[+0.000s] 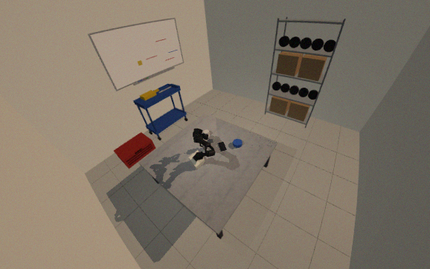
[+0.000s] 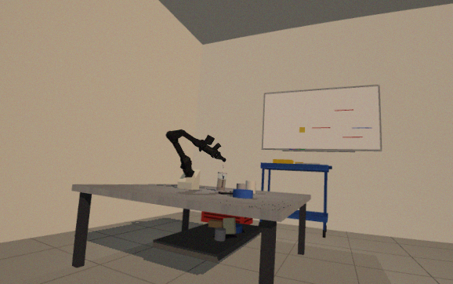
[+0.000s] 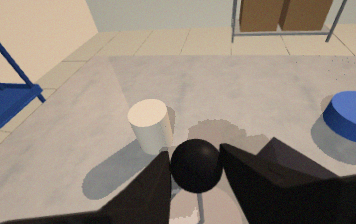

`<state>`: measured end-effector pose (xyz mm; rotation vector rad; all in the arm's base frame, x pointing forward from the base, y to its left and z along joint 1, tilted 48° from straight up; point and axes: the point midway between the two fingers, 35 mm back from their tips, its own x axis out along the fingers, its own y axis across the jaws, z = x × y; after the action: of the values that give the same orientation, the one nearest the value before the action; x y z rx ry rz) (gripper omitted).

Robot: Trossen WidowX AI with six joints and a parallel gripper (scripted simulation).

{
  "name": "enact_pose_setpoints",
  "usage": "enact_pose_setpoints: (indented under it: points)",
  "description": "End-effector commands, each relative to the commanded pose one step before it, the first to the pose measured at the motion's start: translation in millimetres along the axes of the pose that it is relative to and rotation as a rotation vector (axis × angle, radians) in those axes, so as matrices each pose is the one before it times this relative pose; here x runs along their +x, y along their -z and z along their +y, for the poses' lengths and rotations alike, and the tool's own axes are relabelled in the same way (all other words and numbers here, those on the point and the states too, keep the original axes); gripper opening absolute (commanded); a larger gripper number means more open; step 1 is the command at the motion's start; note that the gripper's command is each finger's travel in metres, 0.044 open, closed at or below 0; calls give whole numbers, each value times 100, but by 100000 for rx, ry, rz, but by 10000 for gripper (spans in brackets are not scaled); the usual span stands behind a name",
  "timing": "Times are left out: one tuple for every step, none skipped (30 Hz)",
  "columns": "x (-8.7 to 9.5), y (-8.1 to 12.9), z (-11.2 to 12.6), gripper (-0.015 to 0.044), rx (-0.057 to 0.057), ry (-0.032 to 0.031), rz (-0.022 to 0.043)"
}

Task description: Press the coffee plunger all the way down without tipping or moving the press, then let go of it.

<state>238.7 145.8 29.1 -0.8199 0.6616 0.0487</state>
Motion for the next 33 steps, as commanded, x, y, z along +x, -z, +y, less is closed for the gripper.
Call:
enact_pose_setpoints:
  points:
    - [963, 2221, 127, 124, -2852, -522, 4278]
    - [105, 131, 9, 124, -3, -6, 0]
    - [104, 131, 9, 124, -3, -5, -1]
    - [104, 130, 8, 124, -4, -4, -2]
    - [103, 130, 7, 124, -4, -3, -3]
    - [102, 130, 7, 124, -5, -2, -4]
    - [101, 129, 6, 124, -5, -1, -5]
    - [101, 129, 5, 124, -5, 0, -6]
    - [104, 134, 4, 124, -6, 1, -7]
    - [104, 134, 4, 124, -7, 2, -8]
    - [103, 133, 3, 124, -7, 3, -9]
    - [103, 132, 2, 124, -8, 4, -10]
    - [102, 132, 1, 124, -8, 6, -11]
    - [102, 131, 0, 124, -9, 7, -13]
    - [101, 130, -1, 124, -9, 8, -14]
    - [101, 129, -1, 124, -10, 10, -15]
    - [101, 127, -2, 124, -10, 11, -16]
    - [101, 126, -3, 124, -11, 13, -17]
    - [101, 124, -4, 124, -12, 14, -18]
    - [102, 122, -5, 124, -12, 16, -20]
    - [103, 120, -6, 124, -13, 17, -21]
    - [104, 118, -7, 124, -14, 19, -23]
    - [105, 115, -7, 124, -14, 21, -24]
    - [108, 112, -8, 124, -15, 23, -26]
    - [112, 108, -9, 124, -16, 25, -27]
    - [117, 102, -10, 124, -17, 27, -29]
    - [124, 96, -10, 124, -17, 30, -32]
    - [135, 86, -11, 124, -18, 33, -34]
    - [152, 70, -10, 124, -19, 37, -37]
    - [122, 26, -6, 124, -13, 27, -27]
    - [120, -8, -2, 124, -8, 22, -22]
    - [92, -33, 3, 124, -2, 15, -13]
    - [75, -44, 6, 124, 2, 11, -8]
